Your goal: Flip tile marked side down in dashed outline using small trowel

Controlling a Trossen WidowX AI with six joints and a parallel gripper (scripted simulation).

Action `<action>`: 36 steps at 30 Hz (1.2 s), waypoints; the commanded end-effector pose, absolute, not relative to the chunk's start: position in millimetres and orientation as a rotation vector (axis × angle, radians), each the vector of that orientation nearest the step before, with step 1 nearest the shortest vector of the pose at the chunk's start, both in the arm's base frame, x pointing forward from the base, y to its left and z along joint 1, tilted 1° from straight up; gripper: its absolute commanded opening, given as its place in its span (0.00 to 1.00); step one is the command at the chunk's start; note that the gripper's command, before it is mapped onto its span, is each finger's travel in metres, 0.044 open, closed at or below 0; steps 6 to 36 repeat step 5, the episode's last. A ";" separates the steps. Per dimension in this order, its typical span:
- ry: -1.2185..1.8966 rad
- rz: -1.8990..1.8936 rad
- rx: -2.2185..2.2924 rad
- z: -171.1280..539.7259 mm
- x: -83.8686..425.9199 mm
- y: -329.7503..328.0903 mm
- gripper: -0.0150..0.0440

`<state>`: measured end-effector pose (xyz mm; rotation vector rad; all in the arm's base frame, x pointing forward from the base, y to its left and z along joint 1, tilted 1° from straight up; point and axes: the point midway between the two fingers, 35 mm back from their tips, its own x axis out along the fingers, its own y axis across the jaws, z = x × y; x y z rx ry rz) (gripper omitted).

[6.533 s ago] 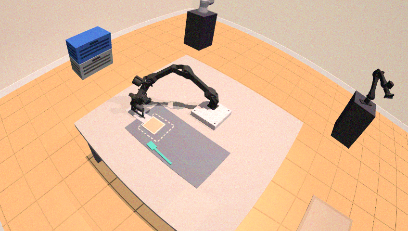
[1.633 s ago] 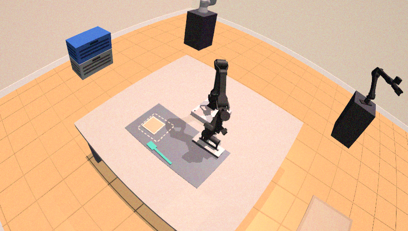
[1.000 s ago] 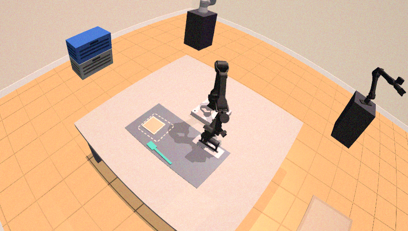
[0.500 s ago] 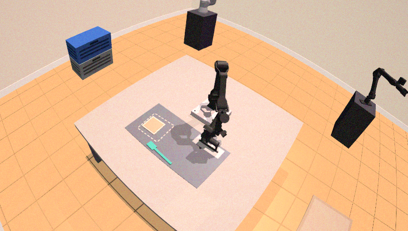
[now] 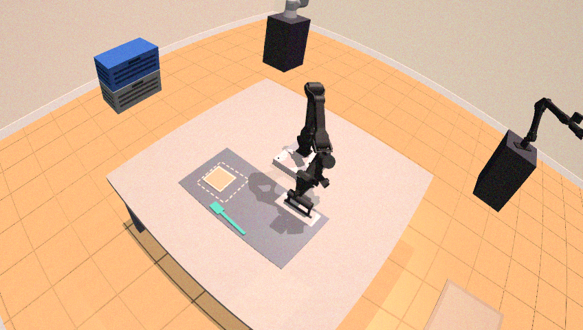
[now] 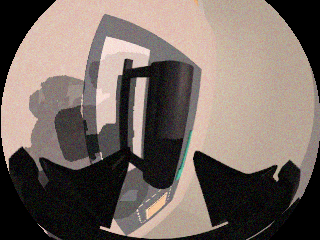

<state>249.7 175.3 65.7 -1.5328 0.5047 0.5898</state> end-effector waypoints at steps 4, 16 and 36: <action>0.500 0.585 -1.529 78.4 235.6 173.0 0.76; 0.499 0.587 -1.529 80.1 234.8 173.1 0.76; 0.499 0.587 -1.529 80.1 234.8 173.1 0.76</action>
